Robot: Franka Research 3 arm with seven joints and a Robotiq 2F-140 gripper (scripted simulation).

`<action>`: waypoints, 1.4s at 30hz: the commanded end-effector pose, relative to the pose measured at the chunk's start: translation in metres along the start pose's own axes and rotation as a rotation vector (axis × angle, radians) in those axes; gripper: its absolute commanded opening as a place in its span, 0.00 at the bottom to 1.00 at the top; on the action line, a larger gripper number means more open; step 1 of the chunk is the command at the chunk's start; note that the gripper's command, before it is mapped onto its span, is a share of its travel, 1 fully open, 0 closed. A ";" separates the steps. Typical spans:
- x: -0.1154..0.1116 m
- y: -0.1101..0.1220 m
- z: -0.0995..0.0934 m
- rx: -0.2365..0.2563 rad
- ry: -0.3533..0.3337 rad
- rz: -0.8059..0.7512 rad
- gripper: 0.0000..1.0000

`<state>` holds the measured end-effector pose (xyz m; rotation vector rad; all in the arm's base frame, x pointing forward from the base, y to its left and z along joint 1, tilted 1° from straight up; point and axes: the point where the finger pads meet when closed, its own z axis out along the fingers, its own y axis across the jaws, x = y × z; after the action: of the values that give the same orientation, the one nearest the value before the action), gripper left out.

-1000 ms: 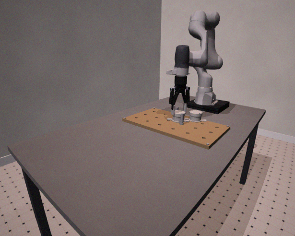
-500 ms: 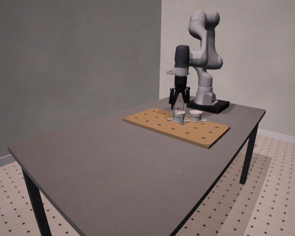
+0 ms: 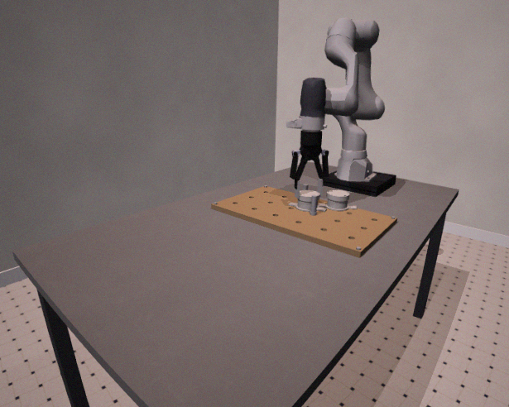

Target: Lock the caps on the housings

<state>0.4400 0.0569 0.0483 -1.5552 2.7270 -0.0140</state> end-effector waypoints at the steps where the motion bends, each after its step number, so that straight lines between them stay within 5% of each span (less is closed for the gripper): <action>1: 0.002 0.000 0.001 0.007 0.011 0.181 0.10; 19: 0.002 0.000 0.001 0.008 0.011 0.282 0.10; 42: 0.002 0.000 0.001 0.010 0.009 0.681 0.10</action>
<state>0.4408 0.0567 0.0485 -0.7709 3.0378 -0.0040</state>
